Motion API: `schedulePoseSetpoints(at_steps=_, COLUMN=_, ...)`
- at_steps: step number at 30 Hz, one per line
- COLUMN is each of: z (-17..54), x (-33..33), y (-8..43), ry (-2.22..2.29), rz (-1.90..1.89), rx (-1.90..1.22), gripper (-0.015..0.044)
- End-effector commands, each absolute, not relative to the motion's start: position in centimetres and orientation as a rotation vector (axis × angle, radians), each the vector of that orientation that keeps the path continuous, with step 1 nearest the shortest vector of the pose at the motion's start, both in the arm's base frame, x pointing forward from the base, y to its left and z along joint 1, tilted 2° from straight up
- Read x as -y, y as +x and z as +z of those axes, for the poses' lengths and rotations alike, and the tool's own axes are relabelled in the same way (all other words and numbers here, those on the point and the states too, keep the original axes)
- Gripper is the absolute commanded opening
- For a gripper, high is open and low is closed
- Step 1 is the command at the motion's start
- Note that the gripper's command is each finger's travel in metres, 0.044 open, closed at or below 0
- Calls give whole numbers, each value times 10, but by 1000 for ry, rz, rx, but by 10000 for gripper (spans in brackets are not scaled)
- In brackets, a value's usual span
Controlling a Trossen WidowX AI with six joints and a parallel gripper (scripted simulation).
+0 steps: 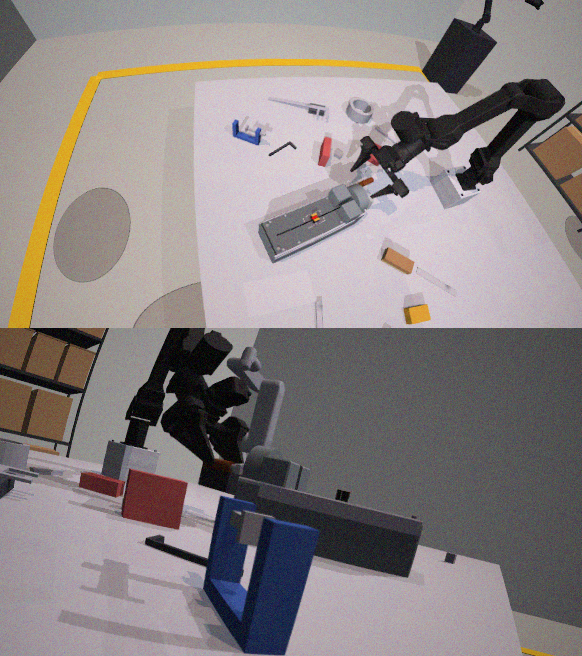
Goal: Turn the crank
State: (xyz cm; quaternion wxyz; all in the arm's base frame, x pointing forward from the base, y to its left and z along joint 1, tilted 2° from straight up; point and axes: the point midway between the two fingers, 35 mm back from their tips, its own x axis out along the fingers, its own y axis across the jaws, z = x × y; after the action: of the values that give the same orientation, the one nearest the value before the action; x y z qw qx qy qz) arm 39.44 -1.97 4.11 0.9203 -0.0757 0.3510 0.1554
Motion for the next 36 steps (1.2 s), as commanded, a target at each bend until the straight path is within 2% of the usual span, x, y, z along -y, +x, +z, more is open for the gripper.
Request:
schedulePoseSetpoints(at_steps=1, z=32, x=19, y=393, ry=-158, rz=327, rx=-723, gripper=440)
schedulePoseSetpoints(at_steps=11, z=19, x=19, y=392, ry=-158, rz=327, rx=-723, gripper=440)
schedulePoseSetpoints(at_steps=28, z=19, x=19, y=392, ry=-158, rz=327, rx=-723, gripper=0)
schedulePoseSetpoints(at_steps=36, z=20, x=19, y=392, ry=-158, rz=327, rx=-723, gripper=0)
